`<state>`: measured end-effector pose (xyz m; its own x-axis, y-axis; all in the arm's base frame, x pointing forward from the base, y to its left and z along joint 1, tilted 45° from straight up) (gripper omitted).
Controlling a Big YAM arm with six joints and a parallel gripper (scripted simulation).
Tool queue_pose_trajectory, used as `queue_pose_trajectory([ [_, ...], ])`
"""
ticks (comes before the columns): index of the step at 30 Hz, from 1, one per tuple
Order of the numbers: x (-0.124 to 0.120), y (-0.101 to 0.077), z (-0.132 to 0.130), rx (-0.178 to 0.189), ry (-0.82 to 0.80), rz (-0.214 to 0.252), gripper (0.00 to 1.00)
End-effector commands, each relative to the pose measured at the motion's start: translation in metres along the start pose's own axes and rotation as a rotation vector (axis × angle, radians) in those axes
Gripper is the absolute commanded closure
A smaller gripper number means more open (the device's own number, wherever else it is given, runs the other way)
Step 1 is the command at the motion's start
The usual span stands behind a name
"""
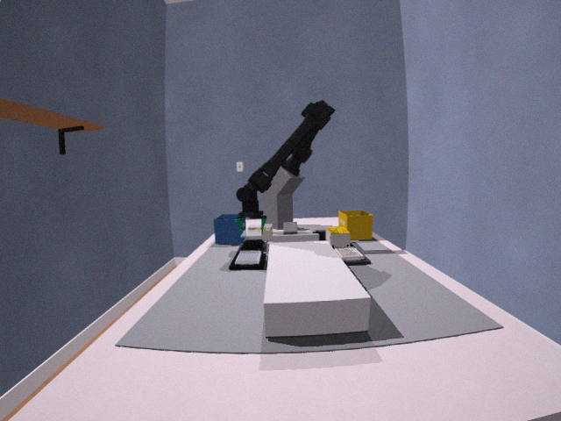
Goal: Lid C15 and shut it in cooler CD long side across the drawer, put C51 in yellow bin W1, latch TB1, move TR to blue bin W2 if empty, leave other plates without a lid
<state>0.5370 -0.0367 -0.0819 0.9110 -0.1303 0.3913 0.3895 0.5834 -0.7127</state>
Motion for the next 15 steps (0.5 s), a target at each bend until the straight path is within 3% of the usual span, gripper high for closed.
queue_pose_trajectory([
  [1,0.008,0.013,0.002,0.002,-0.014,-0.009,1.0],
  [15,0.006,0.029,0.002,0.003,-0.013,-0.008,1.0],
])
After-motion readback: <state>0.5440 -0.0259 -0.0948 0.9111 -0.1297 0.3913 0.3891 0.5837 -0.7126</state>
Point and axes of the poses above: the point where the finger pads meet when closed, its own y axis out along the fingers, its own z axis across the jaws, x = y × z, the point moved 4 cm from there along -y, back along the fingers, and after that the axes turned 6 degrees about y, right-handed, at the moved point
